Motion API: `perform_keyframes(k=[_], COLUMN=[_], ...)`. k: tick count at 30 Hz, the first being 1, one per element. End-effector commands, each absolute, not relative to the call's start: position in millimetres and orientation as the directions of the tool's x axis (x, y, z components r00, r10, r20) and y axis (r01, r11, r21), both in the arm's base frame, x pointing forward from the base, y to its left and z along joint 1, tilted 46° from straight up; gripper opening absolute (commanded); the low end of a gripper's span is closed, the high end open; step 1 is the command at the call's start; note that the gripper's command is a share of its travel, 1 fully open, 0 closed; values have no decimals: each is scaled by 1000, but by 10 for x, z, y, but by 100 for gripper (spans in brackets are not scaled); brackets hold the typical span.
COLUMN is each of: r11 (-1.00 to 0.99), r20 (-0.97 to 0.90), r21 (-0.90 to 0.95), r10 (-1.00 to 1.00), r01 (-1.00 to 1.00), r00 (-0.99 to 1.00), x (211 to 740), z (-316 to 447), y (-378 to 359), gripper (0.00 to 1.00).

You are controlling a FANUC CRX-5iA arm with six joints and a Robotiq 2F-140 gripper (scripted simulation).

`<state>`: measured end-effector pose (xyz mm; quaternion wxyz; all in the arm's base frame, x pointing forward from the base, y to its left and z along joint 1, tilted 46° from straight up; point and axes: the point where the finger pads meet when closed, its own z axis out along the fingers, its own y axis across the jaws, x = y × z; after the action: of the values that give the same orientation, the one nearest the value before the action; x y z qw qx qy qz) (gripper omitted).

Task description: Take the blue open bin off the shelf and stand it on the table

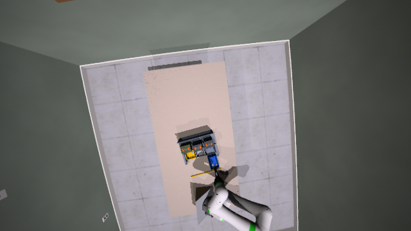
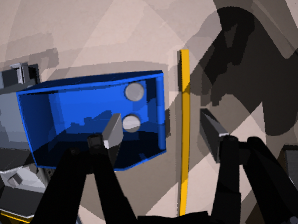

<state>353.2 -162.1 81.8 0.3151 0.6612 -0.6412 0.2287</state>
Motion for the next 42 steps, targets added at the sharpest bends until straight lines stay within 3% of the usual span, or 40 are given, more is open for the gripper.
perform_keyframes(k=[1,10,15,42], r11=[22,22,22,22], r20=[707,707,707,707], r21=[123,123,123,123], r10=[-703,-703,-703,-703], r01=[-992,-992,-992,-992], r00=[72,72,72,72], x=[3537,3537,3593,3606], z=[897,897,1280,1368], y=[-1542,-1542,-1151,-1062], gripper=[57,57,57,57])
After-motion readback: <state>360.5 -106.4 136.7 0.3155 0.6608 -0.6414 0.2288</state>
